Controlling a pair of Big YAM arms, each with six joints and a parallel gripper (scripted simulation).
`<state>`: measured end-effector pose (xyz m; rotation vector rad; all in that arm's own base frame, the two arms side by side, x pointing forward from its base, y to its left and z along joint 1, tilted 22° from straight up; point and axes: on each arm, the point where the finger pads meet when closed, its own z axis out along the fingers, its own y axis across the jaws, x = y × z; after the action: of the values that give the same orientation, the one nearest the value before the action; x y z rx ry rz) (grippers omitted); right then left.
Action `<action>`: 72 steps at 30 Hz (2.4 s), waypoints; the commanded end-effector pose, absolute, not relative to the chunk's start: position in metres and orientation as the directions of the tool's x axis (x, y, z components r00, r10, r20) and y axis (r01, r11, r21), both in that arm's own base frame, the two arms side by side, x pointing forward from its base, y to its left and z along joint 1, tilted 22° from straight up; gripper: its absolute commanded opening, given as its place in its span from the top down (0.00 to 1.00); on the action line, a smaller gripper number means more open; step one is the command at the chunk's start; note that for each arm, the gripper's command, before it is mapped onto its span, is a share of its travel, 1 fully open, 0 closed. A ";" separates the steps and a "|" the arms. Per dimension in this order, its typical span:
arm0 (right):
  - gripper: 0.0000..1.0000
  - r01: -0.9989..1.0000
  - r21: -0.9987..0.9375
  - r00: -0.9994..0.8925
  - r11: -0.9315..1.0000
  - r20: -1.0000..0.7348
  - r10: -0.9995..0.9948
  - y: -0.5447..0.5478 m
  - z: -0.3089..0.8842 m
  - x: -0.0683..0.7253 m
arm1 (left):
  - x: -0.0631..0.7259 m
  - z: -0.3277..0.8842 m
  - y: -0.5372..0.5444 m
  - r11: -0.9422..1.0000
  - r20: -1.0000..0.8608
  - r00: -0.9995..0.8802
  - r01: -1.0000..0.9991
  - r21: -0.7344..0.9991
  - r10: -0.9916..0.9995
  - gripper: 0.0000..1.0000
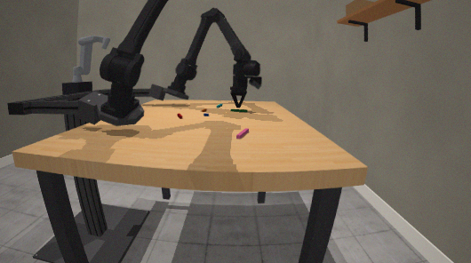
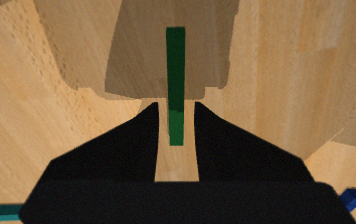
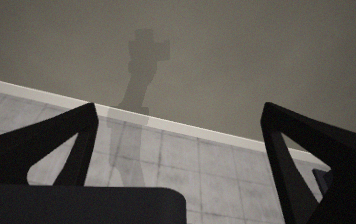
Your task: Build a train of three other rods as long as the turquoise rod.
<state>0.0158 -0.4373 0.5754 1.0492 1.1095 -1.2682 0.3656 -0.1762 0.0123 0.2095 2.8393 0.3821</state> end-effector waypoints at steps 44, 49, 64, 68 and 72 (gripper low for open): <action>0.00 1.000 0.000 0.004 0.016 -0.967 -0.255 -0.433 0.622 0.006 | 0.373 -0.013 -0.166 0.954 -0.232 -0.957 0.102 0.282 0.171 0.77; 0.00 1.000 0.000 0.004 0.016 -0.967 -0.255 -0.433 0.622 0.006 | 0.373 -0.013 -0.166 0.954 -0.232 -0.957 0.102 0.282 0.171 0.77; 0.00 1.000 0.000 0.004 0.016 -0.967 -0.255 -0.433 0.622 0.006 | 0.373 -0.013 -0.166 0.954 -0.232 -0.957 0.102 0.282 0.171 0.77; 0.00 1.000 0.000 0.004 0.016 -0.967 -0.255 -0.433 0.622 0.006 | 0.373 -0.013 -0.166 0.954 -0.232 -0.957 0.102 0.282 0.171 0.77; 0.00 1.000 0.000 0.004 0.016 -0.967 -0.255 -0.433 0.622 0.006 | 0.373 -0.013 -0.166 0.954 -0.232 -0.957 0.102 0.282 0.171 0.77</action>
<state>0.0158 -0.4373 0.5754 1.0492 1.1095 -1.2682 0.3721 -0.1732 -0.0049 0.2081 2.8371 0.3799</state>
